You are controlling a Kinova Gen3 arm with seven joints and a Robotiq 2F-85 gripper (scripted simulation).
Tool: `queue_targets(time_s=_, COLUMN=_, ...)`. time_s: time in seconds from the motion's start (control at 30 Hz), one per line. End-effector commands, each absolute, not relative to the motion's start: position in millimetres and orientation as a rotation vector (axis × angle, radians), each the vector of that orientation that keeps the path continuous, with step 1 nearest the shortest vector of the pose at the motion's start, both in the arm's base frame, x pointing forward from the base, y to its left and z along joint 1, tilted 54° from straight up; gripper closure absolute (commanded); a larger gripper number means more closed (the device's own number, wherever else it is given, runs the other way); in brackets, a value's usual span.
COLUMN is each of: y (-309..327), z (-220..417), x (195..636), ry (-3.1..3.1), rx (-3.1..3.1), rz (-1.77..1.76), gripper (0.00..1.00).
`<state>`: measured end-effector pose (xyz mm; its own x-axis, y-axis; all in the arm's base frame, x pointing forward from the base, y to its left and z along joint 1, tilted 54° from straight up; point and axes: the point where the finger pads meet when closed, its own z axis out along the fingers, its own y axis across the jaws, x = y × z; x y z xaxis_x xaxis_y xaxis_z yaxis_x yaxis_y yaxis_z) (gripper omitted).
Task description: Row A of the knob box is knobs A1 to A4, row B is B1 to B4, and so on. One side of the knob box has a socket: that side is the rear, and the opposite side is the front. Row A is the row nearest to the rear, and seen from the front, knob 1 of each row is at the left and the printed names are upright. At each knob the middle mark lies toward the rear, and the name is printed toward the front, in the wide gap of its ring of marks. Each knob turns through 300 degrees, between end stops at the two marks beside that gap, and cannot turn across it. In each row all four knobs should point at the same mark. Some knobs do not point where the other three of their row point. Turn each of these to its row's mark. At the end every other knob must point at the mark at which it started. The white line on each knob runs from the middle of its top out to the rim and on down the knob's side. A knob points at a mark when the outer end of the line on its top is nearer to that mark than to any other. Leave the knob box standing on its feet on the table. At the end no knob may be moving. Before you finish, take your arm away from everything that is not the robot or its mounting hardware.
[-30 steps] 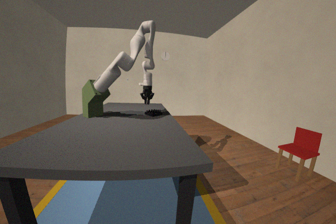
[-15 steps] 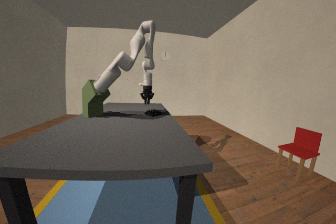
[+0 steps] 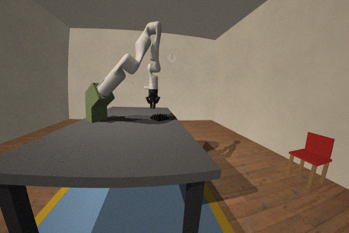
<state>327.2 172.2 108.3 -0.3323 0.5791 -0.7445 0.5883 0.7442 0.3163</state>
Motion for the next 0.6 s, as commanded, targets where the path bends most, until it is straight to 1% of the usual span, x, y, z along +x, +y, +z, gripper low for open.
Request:
queue_targets(time_s=0.0, y=172, z=108, x=328, ry=2.014, rx=0.883, rz=-0.013, gripper=0.81)
queue_targets(time_s=0.57, y=166, z=99, x=340, ry=2.014, rx=0.883, rz=-0.013, gripper=0.81)
